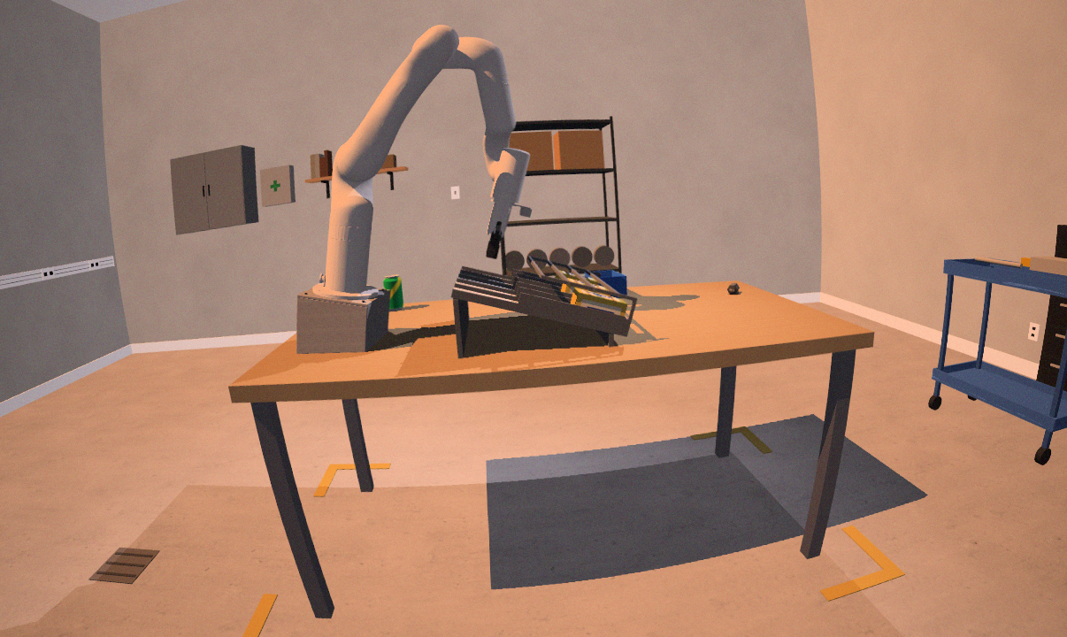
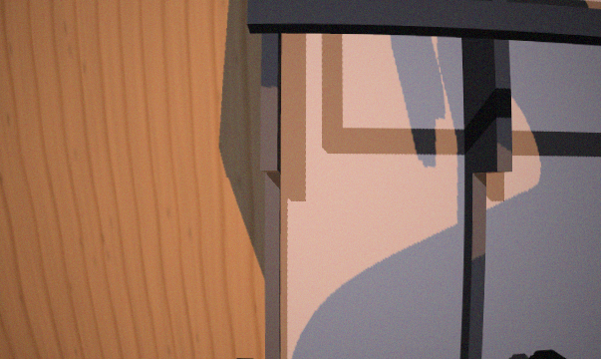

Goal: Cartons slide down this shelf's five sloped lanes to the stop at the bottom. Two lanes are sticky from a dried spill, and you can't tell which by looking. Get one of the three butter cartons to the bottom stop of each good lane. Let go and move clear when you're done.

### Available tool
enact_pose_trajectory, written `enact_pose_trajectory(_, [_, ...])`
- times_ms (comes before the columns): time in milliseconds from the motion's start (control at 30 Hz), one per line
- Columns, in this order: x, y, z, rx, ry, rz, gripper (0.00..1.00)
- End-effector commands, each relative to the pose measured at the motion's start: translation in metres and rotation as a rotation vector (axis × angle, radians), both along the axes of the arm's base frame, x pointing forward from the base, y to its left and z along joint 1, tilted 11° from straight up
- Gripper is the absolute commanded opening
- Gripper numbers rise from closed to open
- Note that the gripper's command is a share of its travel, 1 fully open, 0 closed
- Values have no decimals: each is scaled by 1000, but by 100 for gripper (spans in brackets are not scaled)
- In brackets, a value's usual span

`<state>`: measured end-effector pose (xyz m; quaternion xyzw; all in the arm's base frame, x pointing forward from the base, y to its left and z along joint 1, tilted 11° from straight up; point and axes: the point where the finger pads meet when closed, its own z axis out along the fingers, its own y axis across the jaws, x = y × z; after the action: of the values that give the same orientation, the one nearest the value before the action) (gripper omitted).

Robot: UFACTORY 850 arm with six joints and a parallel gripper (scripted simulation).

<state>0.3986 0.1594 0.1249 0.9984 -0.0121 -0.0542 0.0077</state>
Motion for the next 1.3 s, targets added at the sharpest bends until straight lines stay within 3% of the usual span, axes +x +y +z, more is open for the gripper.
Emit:
enact_pose_trajectory(0, [1, 0, 1, 1, -1, 0, 100])
enact_pose_trajectory(233, [1, 0, 1, 1, -1, 0, 100])
enact_pose_trajectory(267, [-3, 0, -28, 1, -1, 0, 100])
enact_pose_trajectory(800, [-3, 0, -28, 1, -1, 0, 100])
enact_pose_trajectory(833, [-3, 0, -27, 1, -2, 0, 0])
enact_pose_trajectory(1267, [-3, 0, -27, 1, -2, 0, 0])
